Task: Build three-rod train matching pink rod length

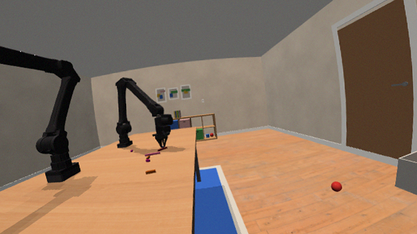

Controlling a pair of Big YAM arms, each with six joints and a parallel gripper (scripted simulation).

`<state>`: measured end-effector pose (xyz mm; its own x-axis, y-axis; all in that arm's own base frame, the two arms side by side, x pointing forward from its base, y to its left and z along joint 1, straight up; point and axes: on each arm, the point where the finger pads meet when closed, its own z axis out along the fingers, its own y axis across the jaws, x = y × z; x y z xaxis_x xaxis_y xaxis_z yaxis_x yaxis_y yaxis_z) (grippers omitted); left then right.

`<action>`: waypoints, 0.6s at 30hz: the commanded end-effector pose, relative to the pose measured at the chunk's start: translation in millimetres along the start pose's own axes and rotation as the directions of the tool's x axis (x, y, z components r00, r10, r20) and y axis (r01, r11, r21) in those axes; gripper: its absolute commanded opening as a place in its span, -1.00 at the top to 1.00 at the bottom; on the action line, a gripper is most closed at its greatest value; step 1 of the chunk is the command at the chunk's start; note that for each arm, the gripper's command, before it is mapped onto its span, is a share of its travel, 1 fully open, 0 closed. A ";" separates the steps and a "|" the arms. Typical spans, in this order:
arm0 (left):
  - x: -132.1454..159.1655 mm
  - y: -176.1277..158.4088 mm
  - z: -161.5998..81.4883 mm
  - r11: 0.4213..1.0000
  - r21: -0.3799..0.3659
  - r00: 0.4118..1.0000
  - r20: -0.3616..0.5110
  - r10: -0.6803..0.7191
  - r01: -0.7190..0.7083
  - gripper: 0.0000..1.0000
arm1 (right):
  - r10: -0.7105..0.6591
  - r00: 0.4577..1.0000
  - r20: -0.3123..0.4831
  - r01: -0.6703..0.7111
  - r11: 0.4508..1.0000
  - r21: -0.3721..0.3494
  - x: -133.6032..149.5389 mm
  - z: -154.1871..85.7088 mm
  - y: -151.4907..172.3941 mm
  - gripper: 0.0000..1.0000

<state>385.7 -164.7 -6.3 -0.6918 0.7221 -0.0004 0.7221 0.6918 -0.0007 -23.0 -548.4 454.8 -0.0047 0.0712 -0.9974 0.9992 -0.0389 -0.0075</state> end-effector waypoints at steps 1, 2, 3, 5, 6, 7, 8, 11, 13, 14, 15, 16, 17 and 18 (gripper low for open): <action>-7.1 3.2 -2.7 1.000 -0.010 1.000 0.019 0.005 -0.005 0.53 | 0.008 0.997 0.071 -0.008 1.000 0.009 -45.3 -7.3 -4.2 -1.00; -7.1 3.2 -2.7 1.000 -0.010 1.000 0.019 0.005 -0.005 0.53 | 0.008 0.997 0.071 -0.008 1.000 0.009 -45.3 -7.3 -4.2 -1.00; -7.1 3.2 -2.7 1.000 -0.010 1.000 0.019 0.005 -0.005 0.53 | 0.008 0.997 0.071 -0.008 1.000 0.009 -45.3 -7.3 -4.2 -1.00; -7.1 3.2 -2.7 1.000 -0.010 1.000 0.019 0.005 -0.005 0.53 | 0.008 0.997 0.071 -0.008 1.000 0.009 -45.3 -7.3 -4.2 -1.00; -7.1 3.2 -2.7 1.000 -0.010 1.000 0.019 0.005 -0.005 0.53 | 0.008 0.997 0.071 -0.008 1.000 0.009 -45.3 -7.3 -4.2 -1.00; -7.1 3.2 -2.7 1.000 -0.010 1.000 0.019 0.005 -0.005 0.53 | 0.008 0.997 0.071 -0.008 1.000 0.009 -45.3 -7.3 -4.2 -1.00; -7.1 3.2 -2.7 1.000 -0.010 1.000 0.019 0.005 -0.005 0.53 | 0.008 0.997 0.071 -0.008 1.000 0.009 -45.3 -7.3 -4.2 -1.00; -7.1 3.2 -2.7 1.000 -0.010 1.000 0.018 0.005 -0.005 0.91 | 0.008 0.997 0.071 -0.008 1.000 0.009 -45.3 -7.3 -4.2 -1.00; -7.1 3.2 -2.7 1.000 -0.010 1.000 0.018 0.005 -0.005 0.91 | 0.008 0.997 0.071 -0.008 1.000 0.009 -45.3 -7.3 -4.2 -1.00; -7.1 3.2 -2.7 1.000 -0.010 1.000 0.018 0.005 -0.005 0.91 | 0.008 0.997 0.071 -0.008 1.000 0.009 -45.3 -7.3 -4.2 -1.00; -7.1 3.2 -2.7 1.000 -0.010 1.000 0.018 0.005 -0.005 0.91 | 0.008 0.997 0.071 -0.008 1.000 0.009 -45.3 -7.3 -4.2 -1.00; -7.1 3.2 -2.7 1.000 -0.010 1.000 0.018 0.005 -0.005 0.91 | 0.008 0.997 0.071 -0.008 1.000 0.009 -45.3 -7.3 -4.2 -1.00; -7.1 3.2 -2.7 1.000 -0.010 1.000 0.018 0.005 -0.005 0.91 | 0.008 0.997 0.071 -0.008 1.000 0.009 -45.3 -7.3 -4.2 -1.00; -7.1 3.2 -2.7 1.000 -0.010 1.000 0.018 0.005 -0.005 0.91 | 0.008 0.997 0.071 -0.008 1.000 0.009 -45.3 -7.3 -4.2 -1.00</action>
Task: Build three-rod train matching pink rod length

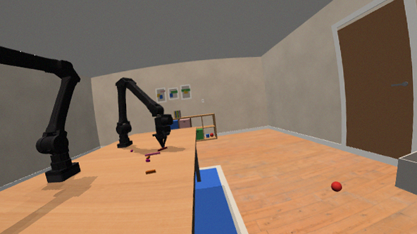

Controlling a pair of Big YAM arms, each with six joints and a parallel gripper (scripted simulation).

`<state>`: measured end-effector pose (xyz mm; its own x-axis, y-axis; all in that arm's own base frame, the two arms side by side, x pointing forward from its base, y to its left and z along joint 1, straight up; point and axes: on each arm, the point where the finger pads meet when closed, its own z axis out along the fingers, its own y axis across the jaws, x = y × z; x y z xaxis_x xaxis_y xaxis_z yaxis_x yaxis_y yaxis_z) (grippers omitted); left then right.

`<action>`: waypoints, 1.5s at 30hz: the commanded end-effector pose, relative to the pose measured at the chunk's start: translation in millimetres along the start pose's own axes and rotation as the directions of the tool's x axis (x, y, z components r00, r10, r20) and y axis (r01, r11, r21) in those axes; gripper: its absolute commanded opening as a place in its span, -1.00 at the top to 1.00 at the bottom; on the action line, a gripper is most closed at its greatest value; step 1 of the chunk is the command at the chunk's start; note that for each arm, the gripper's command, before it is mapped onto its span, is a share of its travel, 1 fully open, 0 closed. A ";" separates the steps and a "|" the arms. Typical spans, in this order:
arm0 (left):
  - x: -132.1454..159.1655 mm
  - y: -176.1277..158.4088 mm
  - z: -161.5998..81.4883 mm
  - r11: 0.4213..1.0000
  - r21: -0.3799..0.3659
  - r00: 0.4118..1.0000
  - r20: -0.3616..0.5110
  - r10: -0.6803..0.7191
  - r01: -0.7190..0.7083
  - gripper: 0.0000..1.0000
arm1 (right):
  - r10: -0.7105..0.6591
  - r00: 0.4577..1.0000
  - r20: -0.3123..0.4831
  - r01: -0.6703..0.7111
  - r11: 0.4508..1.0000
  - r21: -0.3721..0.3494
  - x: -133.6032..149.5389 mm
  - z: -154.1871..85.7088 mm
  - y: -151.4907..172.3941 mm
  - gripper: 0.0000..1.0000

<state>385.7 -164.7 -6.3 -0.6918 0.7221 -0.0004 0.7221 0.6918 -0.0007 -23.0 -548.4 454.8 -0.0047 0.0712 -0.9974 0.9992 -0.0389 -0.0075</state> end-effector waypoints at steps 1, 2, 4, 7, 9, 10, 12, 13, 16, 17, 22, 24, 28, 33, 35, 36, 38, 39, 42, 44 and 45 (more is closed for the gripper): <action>-7.1 3.2 -2.7 1.000 -0.010 1.000 0.018 0.005 -0.005 0.91 | 0.008 0.997 0.071 -0.008 1.000 0.009 -45.3 -7.3 -4.2 -1.00; -7.1 3.2 -2.7 1.000 -0.010 1.000 0.018 0.005 -0.005 0.91 | 0.008 0.997 0.071 -0.008 1.000 0.009 -45.3 -7.3 -4.2 -1.00; -7.1 3.2 -2.7 1.000 -0.010 1.000 0.018 0.005 -0.005 0.91 | 0.008 0.997 0.071 -0.008 1.000 0.009 -45.3 -7.3 -4.2 -1.00; -7.1 3.2 -2.7 1.000 -0.010 1.000 0.018 0.005 -0.005 0.91 | 0.008 0.997 0.071 -0.008 1.000 0.009 -45.3 -7.3 -4.2 -1.00; -7.1 3.2 -2.7 1.000 -0.010 1.000 0.018 0.005 -0.005 0.91 | 0.008 0.997 0.071 -0.008 1.000 0.009 -45.3 -7.3 -4.2 -1.00; -7.1 3.2 -2.7 1.000 -0.010 1.000 0.018 0.005 -0.005 0.91 | 0.008 0.997 0.071 -0.008 1.000 0.009 -45.3 -7.3 -4.2 -1.00; -7.1 3.2 -2.7 1.000 -0.010 1.000 0.018 0.005 -0.005 0.91 | 0.008 0.997 0.071 -0.008 1.000 0.009 -45.3 -7.3 -4.2 -1.00; -7.1 3.2 -2.7 1.000 -0.010 1.000 0.018 0.005 -0.005 0.91 | 0.008 0.997 0.071 -0.008 1.000 0.009 -45.3 -7.3 -4.2 -1.00; -7.1 3.2 -2.7 1.000 -0.010 1.000 0.018 0.005 -0.005 0.91 | 0.008 0.997 0.071 -0.008 1.000 0.009 -45.3 -7.3 -4.2 -1.00; -7.1 3.2 -2.7 1.000 -0.010 1.000 0.018 0.005 -0.005 0.91 | 0.008 0.997 0.071 -0.008 1.000 0.009 -45.3 -7.3 -4.2 -1.00; -7.1 3.2 -2.7 1.000 -0.010 1.000 0.018 0.005 -0.005 0.91 | 0.008 0.997 0.071 -0.008 1.000 0.009 -45.3 -7.3 -4.2 -1.00; -7.1 3.2 -2.7 1.000 -0.010 1.000 0.018 0.005 -0.005 0.91 | 0.008 0.997 0.071 -0.008 1.000 0.009 -45.3 -7.3 -4.2 -1.00; -15.7 6.9 -22.7 1.000 -0.020 0.999 0.043 0.006 -0.005 0.91 | 0.008 0.997 0.071 -0.008 1.000 0.009 -45.3 -7.3 -4.2 -1.00; -21.2 9.2 -52.0 1.000 -0.027 0.998 0.057 0.006 -0.005 0.91 | 0.008 0.997 0.071 -0.008 1.000 0.009 -45.3 -7.3 -4.2 -1.00; -20.8 9.0 -67.6 1.000 -0.027 0.998 0.058 0.006 -0.005 0.91 | 0.008 0.997 0.071 -0.008 1.000 0.009 -45.3 -7.3 -4.2 -1.00; -20.6 8.9 -75.8 1.000 -0.027 0.998 0.059 0.006 -0.005 0.91 | 0.008 0.997 0.071 -0.008 1.000 0.009 -45.3 -7.3 -4.2 -1.00; -20.0 8.7 -92.0 1.000 -0.028 0.998 0.060 0.006 -0.005 0.91 | 0.008 0.997 0.071 -0.008 1.000 0.009 -45.3 -7.3 -4.2 -1.00; -19.8 8.6 -99.5 1.000 -0.028 0.998 0.060 0.006 -0.005 0.91 | 0.008 0.997 0.071 -0.008 1.000 0.009 -45.3 -7.3 -4.2 -1.00; -19.5 8.4 -106.4 1.000 -0.028 0.998 0.060 0.006 -0.005 0.91 | 0.008 0.997 0.071 -0.008 1.000 0.009 -45.3 -7.3 -4.2 -1.00; -19.1 8.2 -117.6 1.000 -0.028 0.998 0.061 0.006 -0.004 0.91 | 0.008 0.997 0.071 -0.008 1.000 0.009 -45.3 -7.3 -4.2 -1.00; -18.9 8.2 -121.8 1.000 -0.028 0.998 0.061 0.006 -0.004 0.91 | 0.008 0.997 0.071 -0.008 1.000 0.009 -45.3 -7.3 -4.2 -1.00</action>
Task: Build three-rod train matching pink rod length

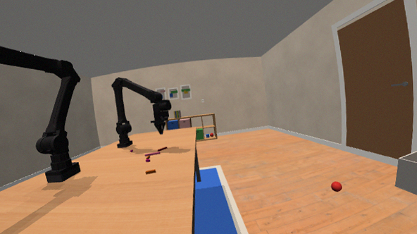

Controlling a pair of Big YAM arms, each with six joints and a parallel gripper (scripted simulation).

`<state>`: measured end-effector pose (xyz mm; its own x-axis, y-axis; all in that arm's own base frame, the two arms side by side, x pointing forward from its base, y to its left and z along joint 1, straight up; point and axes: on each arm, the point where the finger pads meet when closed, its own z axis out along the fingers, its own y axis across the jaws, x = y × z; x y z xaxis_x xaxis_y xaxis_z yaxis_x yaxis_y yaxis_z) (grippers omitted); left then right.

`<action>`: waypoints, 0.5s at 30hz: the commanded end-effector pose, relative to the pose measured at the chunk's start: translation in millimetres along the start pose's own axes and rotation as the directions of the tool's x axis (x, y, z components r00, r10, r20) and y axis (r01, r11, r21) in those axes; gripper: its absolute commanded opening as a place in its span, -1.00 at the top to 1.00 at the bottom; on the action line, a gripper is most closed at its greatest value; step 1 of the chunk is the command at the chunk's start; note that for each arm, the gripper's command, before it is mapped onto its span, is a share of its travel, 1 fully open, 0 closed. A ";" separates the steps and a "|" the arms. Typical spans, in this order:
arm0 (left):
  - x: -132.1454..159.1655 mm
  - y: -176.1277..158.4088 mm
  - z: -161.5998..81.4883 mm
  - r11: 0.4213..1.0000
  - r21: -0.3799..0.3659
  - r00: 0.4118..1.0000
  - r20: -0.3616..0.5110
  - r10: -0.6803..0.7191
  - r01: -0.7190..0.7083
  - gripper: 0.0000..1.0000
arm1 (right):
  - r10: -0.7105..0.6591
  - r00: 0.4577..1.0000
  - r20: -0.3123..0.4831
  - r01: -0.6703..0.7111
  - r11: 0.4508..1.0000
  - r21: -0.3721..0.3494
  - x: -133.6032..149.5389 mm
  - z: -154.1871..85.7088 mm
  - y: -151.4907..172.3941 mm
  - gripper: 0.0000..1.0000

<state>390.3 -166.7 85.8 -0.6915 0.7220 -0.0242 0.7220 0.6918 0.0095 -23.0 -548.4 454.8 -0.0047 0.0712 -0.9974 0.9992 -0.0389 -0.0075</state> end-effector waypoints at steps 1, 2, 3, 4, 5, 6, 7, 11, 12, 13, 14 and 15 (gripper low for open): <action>-14.8 6.5 -31.0 1.000 -0.017 0.999 0.035 0.006 -0.005 0.91 | 0.008 0.997 0.071 -0.008 1.000 0.009 -45.3 -7.3 -4.2 -1.00; -14.6 6.4 -29.2 1.000 -0.013 1.000 0.026 0.006 -0.005 0.91 | 0.008 0.997 0.071 -0.008 1.000 0.009 -45.3 -7.3 -4.2 -1.00; -8.0 3.6 -22.2 1.000 -0.004 1.000 0.006 0.005 -0.005 0.91 | 0.008 0.997 0.071 -0.008 1.000 0.009 -45.3 -7.3 -4.2 -1.00; 2.1 -0.7 -13.9 1.000 0.006 1.000 -0.018 0.005 -0.005 0.91 | 0.008 0.997 0.071 -0.008 1.000 0.009 -45.3 -7.3 -4.2 -1.00; 3.6 -1.3 -12.8 1.000 0.007 1.000 -0.021 0.005 -0.005 0.91 | 0.008 0.997 0.071 -0.008 1.000 0.009 -45.3 -7.3 -4.2 -1.00; 0.9 -0.2 -15.1 1.000 0.005 1.000 -0.015 0.005 -0.005 0.91 | 0.008 0.997 0.071 -0.008 1.000 0.009 -45.3 -7.3 -4.2 -1.00; -1.3 0.7 -16.3 1.000 0.002 1.000 -0.008 0.005 -0.005 0.91 | 0.008 0.997 0.071 -0.008 1.000 0.009 -45.3 -7.3 -4.2 -1.00; -3.2 1.5 -16.2 1.000 -0.002 1.000 0.000 0.005 -0.005 0.91 | 0.008 0.997 0.071 -0.008 1.000 0.009 -45.3 -7.3 -4.2 -1.00; -3.2 1.5 -16.2 1.000 -0.002 1.000 0.000 0.005 -0.005 0.91 | 0.008 0.997 0.071 -0.008 1.000 0.009 -45.3 -7.3 -4.2 -1.00; -3.2 1.5 -16.2 1.000 -0.002 1.000 0.000 0.005 -0.005 0.91 | 0.008 0.997 0.071 -0.008 1.000 0.009 -45.3 -7.3 -4.2 -1.00; -2.9 0.7 -16.1 1.000 -0.001 1.000 -0.001 0.004 -0.004 0.91 | 0.008 0.997 0.071 -0.008 1.000 0.009 -45.3 -7.3 -4.2 -1.00; -1.3 -5.1 -15.6 1.000 0.000 1.000 -0.003 -0.002 0.002 0.91 | 0.008 0.997 0.071 -0.008 1.000 0.009 -45.3 -7.3 -4.2 -1.00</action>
<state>385.8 -164.8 93.3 -0.6921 0.7218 -0.0011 0.7218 0.6921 -0.0004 -23.0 -548.4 454.8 -0.0047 0.0712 -0.9974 0.9992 -0.0389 -0.0075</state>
